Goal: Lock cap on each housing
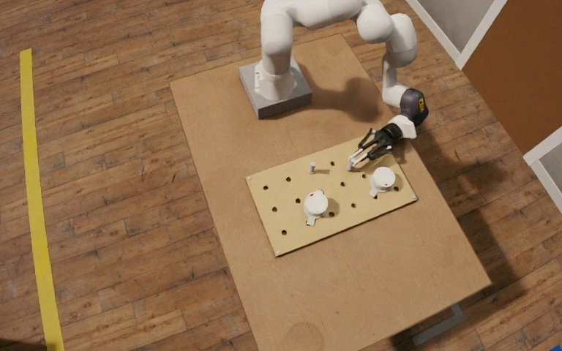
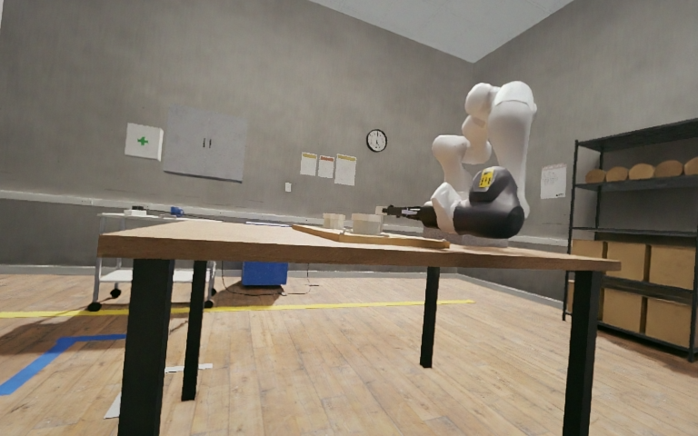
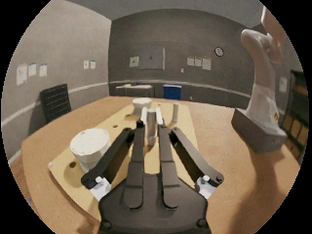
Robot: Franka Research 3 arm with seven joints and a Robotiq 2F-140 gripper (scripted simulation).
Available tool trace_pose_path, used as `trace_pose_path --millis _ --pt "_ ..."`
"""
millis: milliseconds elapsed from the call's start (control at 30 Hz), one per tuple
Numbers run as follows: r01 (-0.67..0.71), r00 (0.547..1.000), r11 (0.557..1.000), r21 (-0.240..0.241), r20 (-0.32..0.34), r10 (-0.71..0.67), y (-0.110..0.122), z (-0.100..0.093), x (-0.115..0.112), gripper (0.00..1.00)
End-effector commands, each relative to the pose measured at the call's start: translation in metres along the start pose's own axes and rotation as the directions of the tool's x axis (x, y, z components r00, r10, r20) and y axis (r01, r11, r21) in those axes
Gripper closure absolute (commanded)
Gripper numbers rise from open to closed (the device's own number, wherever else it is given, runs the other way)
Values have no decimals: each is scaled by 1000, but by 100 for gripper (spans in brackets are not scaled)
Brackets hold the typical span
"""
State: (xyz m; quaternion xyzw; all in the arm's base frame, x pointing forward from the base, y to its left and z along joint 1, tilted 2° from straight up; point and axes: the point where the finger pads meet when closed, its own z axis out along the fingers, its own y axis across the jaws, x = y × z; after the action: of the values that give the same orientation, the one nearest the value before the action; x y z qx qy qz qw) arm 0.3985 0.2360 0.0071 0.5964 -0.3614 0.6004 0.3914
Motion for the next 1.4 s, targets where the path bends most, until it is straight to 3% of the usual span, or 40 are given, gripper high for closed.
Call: trace_pose_path --millis 0,800,833,1367 --pt "-6 1000 1000 -4 -2 6 -1 1 1 90" --pt "-6 1000 1000 -4 -2 6 -1 1 1 90" --pt "-6 1000 1000 -4 -2 6 -1 1 1 64" --pt "-6 1000 1000 -4 -2 6 -1 1 1 64"
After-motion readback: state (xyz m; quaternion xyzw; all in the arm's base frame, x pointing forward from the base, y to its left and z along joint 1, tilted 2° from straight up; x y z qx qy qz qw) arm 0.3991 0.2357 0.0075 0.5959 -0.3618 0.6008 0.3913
